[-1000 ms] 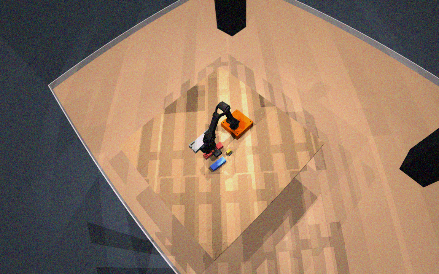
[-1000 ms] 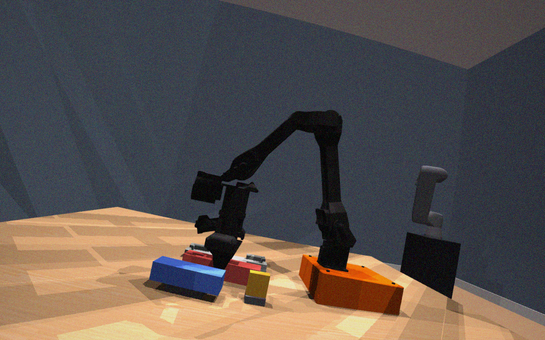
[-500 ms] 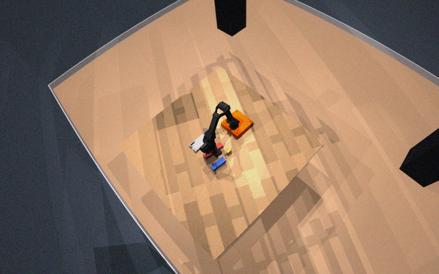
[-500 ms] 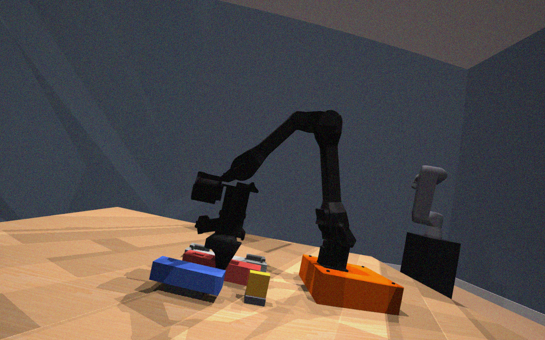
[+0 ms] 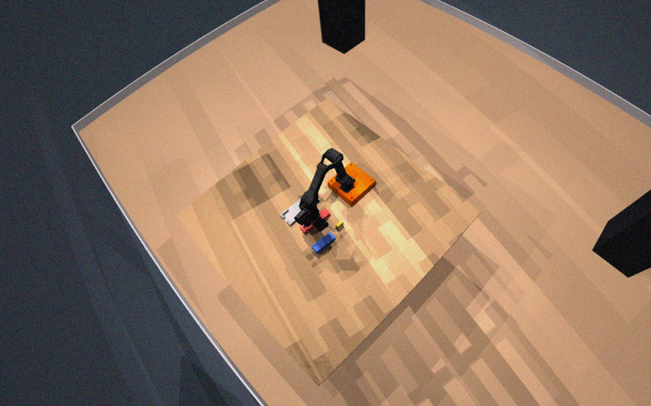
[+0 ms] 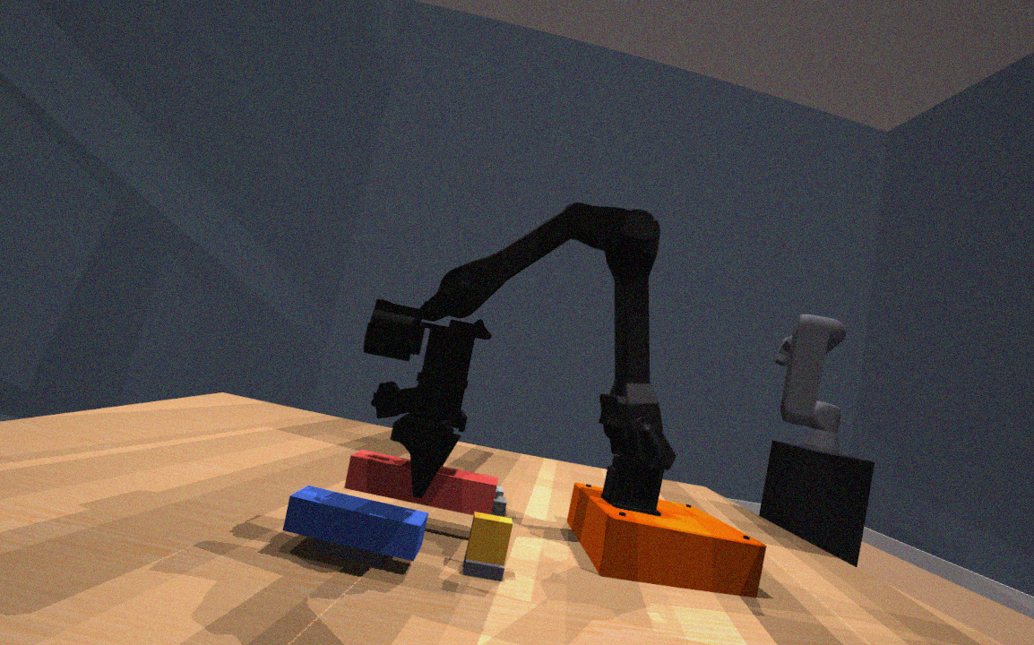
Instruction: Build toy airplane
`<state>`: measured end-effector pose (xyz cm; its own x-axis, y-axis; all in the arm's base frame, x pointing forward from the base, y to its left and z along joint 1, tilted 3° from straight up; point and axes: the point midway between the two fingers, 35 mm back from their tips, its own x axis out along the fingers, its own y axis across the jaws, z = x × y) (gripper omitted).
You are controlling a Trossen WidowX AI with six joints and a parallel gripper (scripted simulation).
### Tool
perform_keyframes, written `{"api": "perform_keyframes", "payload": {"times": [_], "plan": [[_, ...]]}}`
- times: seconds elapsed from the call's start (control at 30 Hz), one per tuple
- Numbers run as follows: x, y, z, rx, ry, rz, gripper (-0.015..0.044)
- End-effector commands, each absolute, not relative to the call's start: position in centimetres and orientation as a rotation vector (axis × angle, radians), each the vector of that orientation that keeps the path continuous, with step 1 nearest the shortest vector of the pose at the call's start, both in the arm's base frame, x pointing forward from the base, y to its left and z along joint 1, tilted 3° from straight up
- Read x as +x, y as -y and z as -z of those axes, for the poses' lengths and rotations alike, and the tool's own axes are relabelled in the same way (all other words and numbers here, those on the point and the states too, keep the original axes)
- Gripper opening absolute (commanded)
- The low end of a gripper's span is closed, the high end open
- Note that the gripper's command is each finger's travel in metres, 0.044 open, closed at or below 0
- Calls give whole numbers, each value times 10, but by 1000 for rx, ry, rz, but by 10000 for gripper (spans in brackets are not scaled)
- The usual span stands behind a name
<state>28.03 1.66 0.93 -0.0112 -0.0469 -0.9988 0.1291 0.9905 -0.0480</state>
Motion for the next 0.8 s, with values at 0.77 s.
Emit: {"api": "perform_keyframes", "payload": {"times": [0.77], "plan": [[279, -21, -95, 72, -1564, 136, 0]]}}
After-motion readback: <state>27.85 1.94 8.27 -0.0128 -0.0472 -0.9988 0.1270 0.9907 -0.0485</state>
